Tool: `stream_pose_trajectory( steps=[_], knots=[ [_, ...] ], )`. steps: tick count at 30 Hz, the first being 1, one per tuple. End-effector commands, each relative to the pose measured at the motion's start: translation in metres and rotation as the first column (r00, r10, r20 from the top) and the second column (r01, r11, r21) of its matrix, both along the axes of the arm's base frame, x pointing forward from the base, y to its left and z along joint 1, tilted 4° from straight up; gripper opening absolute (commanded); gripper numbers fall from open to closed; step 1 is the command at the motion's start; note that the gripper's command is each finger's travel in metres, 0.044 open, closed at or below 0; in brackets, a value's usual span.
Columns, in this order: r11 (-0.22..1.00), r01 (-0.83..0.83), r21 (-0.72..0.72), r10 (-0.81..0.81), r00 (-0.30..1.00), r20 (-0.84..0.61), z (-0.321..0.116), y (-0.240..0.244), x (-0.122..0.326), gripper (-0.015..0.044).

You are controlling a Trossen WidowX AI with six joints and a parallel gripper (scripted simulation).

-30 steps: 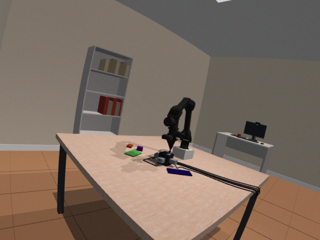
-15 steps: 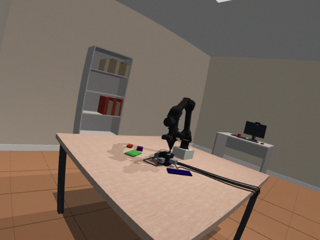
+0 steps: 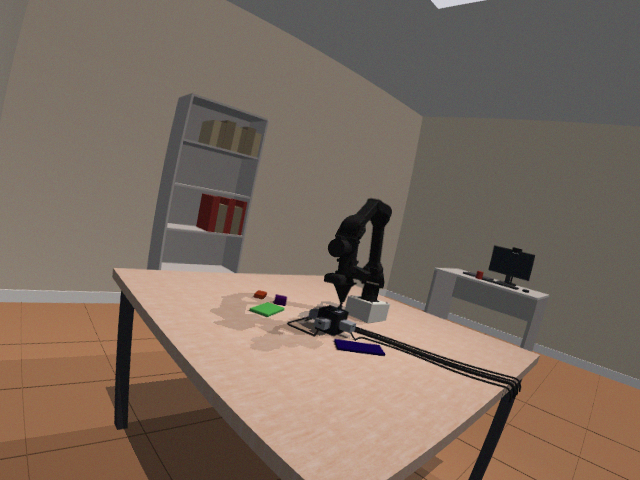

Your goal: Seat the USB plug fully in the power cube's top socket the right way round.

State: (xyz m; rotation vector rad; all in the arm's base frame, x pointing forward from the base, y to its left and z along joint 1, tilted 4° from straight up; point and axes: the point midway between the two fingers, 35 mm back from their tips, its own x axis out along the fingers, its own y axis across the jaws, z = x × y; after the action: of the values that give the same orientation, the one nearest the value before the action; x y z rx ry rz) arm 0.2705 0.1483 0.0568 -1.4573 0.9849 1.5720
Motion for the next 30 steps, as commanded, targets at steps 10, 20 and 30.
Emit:
stream_pose_trajectory(
  steps=[10,20,30],
  knots=[
    [1.0,-0.004,0.004,0.004,1.0,0.0,-0.0017,0.0005,0.0001,0.0],
    [1.0,-0.004,0.004,0.004,1.0,0.0,-0.0029,0.0004,0.0001,0.0],
    [1.0,-0.004,0.004,0.004,1.0,0.0,-0.0041,0.0004,0.0001,0.0]
  ],
)
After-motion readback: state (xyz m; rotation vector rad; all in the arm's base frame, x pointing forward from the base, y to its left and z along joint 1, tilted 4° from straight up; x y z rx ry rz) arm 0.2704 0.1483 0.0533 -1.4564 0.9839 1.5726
